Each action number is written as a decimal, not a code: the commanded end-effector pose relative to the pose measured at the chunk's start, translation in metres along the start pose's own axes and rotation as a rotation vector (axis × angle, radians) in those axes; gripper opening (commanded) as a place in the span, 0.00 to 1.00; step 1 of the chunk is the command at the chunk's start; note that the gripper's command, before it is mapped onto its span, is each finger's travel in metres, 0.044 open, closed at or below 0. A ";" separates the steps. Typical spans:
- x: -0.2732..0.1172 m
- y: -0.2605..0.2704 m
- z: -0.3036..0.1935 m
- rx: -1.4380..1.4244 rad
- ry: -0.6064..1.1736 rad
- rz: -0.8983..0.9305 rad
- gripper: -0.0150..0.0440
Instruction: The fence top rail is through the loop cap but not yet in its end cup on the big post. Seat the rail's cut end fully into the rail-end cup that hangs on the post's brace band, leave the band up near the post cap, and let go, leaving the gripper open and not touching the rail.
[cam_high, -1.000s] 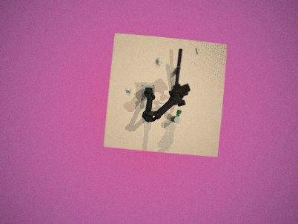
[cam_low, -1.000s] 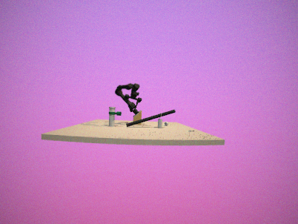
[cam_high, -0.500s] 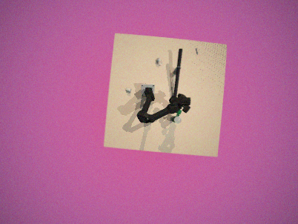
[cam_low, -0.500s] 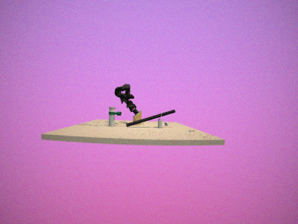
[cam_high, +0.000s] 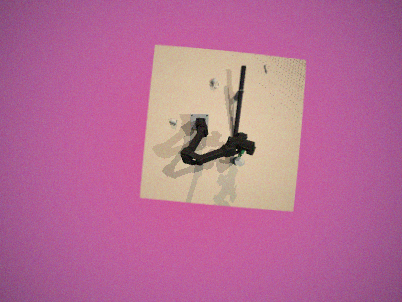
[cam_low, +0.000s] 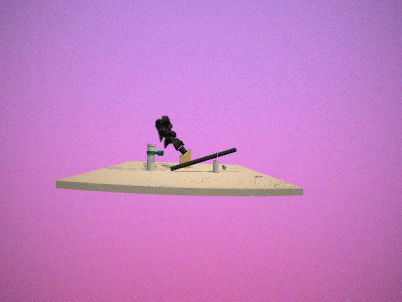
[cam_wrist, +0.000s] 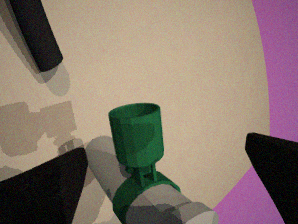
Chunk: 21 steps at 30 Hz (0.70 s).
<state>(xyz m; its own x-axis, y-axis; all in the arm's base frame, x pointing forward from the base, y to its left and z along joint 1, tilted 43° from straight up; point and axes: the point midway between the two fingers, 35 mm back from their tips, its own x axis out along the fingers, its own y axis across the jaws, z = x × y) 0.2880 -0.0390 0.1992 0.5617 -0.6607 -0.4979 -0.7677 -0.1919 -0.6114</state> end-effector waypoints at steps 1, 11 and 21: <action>0.018 0.014 -0.001 -0.009 0.002 0.007 1.00; 0.029 0.016 0.000 -0.009 0.001 0.008 1.00; 0.045 0.015 0.001 -0.007 0.000 0.010 1.00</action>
<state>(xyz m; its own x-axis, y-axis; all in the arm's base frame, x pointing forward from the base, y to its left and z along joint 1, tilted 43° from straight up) 0.3002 -0.0689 0.1724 0.5583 -0.6644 -0.4969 -0.7687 -0.1889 -0.6111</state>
